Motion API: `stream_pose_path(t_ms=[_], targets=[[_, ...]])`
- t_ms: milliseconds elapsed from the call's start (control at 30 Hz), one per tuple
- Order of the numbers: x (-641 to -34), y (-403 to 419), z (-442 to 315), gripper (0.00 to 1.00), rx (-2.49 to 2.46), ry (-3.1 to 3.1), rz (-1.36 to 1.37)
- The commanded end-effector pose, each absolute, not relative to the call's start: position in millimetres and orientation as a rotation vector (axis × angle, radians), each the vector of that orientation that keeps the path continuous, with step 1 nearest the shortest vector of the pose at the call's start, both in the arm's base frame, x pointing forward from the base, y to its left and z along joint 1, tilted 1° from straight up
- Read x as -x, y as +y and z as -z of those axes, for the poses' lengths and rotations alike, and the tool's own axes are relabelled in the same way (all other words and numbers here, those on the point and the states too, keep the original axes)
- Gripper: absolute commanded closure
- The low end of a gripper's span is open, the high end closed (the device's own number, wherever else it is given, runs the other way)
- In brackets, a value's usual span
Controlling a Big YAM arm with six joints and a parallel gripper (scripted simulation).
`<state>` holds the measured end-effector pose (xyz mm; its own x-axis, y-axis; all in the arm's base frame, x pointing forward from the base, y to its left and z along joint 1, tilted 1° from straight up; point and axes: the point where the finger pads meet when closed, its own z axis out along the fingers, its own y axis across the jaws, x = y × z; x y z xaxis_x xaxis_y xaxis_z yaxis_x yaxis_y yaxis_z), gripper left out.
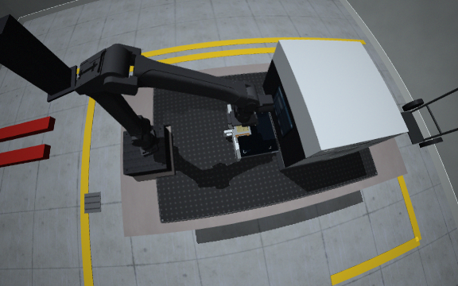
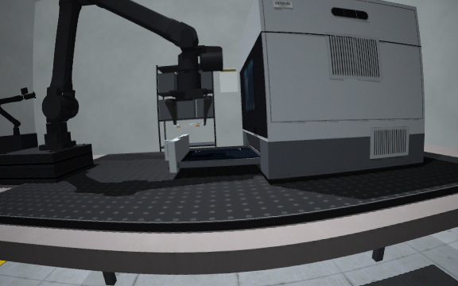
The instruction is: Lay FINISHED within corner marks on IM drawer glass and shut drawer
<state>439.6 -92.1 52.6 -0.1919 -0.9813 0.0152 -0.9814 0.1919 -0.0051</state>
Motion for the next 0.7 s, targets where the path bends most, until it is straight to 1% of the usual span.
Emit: stream_pose_path(t_ms=[0, 133, 667], targets=[[-469.0, -100.4, -65.4, 0.2, -2.025, -2.442, -0.091], [-470.9, -100.7, -72.3, 0.2, -2.029, -2.447, -0.106], [-487.2, -104.0, -54.9, 0.2, -2.024, -2.442, -0.089]])
